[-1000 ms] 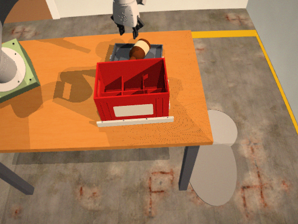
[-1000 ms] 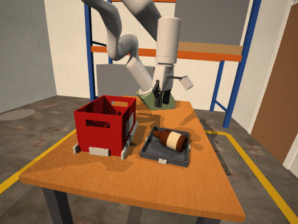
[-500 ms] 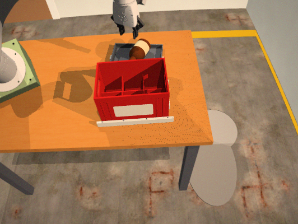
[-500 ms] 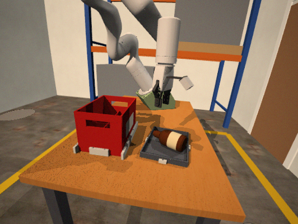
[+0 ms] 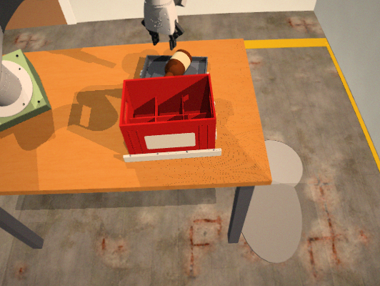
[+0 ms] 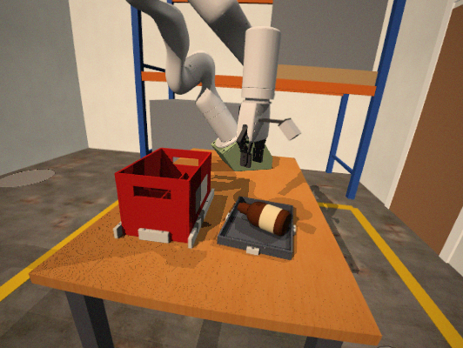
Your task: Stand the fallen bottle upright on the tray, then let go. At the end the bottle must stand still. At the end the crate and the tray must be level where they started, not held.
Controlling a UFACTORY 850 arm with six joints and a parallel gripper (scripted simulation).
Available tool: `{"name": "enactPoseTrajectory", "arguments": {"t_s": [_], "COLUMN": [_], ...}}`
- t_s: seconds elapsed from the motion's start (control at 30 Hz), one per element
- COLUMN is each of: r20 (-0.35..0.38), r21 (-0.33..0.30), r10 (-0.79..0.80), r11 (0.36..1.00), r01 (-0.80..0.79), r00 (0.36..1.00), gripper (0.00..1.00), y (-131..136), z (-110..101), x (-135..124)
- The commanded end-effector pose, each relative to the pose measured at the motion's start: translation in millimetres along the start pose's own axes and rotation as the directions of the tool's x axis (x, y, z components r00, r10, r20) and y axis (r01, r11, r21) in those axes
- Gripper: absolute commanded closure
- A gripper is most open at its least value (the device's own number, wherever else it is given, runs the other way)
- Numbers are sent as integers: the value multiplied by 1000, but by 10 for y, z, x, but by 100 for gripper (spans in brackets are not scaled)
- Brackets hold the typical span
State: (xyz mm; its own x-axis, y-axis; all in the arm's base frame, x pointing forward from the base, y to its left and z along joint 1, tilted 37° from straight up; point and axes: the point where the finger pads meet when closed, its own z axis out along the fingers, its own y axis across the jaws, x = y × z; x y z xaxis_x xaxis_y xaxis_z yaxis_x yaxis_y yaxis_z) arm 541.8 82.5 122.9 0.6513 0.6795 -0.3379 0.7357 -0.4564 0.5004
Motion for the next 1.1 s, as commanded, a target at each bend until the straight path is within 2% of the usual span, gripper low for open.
{"name": "enactPoseTrajectory", "arguments": {"t_s": [0.0, 0.33, 1.07], "r20": [1, 3, 3], "r21": [-2, -4, -4], "r10": [1, 2, 2], "r11": [1000, 1000, 1000], "r01": [-1, -2, -2], "r00": [1000, 1000, 1000], "gripper": [35, 35, 35], "y": [4, 6, 14], "z": [15, 156, 827], "x": [5, 5, 4]}}
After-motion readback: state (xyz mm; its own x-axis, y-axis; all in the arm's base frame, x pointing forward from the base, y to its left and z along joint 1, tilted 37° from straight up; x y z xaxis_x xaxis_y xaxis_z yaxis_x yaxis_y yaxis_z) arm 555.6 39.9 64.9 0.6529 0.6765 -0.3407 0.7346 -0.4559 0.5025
